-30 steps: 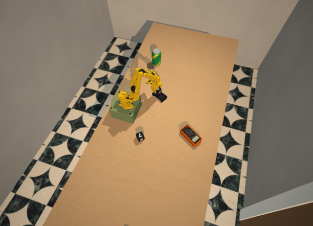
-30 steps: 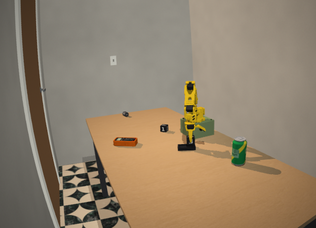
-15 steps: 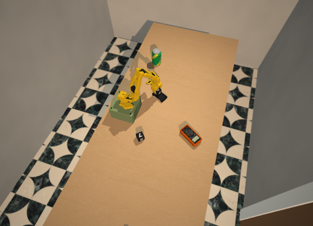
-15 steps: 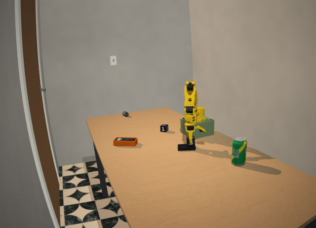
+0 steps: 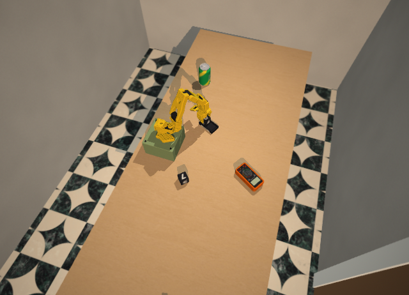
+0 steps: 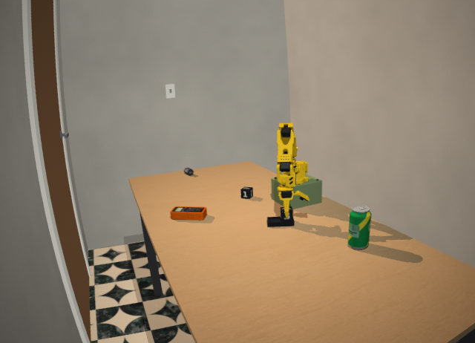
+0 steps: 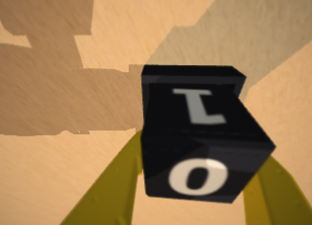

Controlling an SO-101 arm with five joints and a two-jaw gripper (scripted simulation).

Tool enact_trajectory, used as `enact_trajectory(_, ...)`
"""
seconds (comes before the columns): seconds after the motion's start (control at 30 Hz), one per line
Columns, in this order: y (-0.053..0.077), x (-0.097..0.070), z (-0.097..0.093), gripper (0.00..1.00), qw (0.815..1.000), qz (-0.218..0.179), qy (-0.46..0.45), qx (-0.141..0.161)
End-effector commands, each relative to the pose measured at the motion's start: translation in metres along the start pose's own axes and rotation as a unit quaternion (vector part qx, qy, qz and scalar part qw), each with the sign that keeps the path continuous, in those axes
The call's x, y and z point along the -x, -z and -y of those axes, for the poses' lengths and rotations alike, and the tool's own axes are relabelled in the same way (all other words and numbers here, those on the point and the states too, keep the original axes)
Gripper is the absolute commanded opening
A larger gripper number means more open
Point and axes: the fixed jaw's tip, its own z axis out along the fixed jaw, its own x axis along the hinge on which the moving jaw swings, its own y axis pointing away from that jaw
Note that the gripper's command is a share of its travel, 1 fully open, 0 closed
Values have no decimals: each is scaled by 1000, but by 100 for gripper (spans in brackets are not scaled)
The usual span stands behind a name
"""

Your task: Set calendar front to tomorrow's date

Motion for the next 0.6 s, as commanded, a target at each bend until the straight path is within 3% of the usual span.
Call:
enact_trajectory(0.0, -3, -1, -3, 0, 1000, 1, 0, 5)
enact_trajectory(0.17, -3, -1, -3, 1, 1000, 1, 0, 5)
enact_trajectory(0.43, -3, -1, -3, 21, 1000, 1, 0, 5)
enact_trajectory(0.57, -3, -1, -3, 24, 1000, 1, 0, 5)
